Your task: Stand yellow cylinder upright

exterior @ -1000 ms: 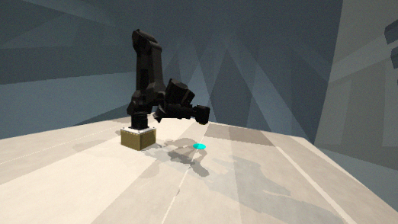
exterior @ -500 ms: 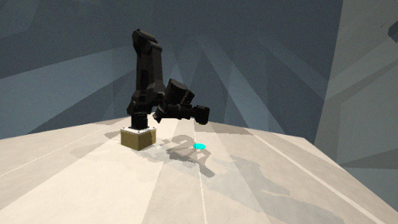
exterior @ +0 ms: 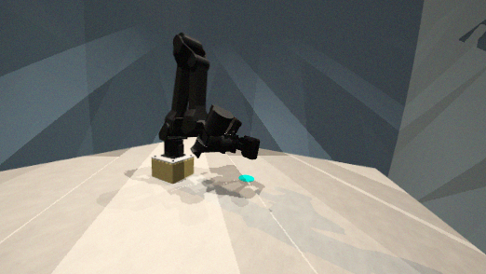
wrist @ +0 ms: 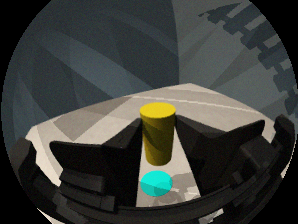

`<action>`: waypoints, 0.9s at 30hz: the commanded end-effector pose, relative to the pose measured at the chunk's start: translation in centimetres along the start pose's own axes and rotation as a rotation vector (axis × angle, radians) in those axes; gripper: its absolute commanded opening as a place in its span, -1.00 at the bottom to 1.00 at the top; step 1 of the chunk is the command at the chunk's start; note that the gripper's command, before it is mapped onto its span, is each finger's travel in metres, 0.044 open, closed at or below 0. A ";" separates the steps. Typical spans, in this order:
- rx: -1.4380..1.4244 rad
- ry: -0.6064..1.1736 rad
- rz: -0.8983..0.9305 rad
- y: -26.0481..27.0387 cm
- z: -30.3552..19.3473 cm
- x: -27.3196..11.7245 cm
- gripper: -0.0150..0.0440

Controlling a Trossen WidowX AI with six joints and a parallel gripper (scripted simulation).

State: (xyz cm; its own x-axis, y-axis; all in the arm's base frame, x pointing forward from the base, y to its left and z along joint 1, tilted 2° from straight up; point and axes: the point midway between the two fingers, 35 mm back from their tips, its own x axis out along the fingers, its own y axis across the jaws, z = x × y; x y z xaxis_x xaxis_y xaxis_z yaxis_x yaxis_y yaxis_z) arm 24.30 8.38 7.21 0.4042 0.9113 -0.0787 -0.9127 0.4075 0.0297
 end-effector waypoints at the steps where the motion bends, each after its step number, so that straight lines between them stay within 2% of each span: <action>1: 0.008 -0.002 0.004 -0.1 -0.7 0.1 -0.14; 27: 0.045 0.002 0.007 0.2 -5.1 0.5 -0.14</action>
State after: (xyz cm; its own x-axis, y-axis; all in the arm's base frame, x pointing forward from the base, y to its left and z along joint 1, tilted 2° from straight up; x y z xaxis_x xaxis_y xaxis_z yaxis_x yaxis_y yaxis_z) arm 24.10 8.53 2.61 0.3995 0.9132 -0.0806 -0.9118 0.4049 0.0686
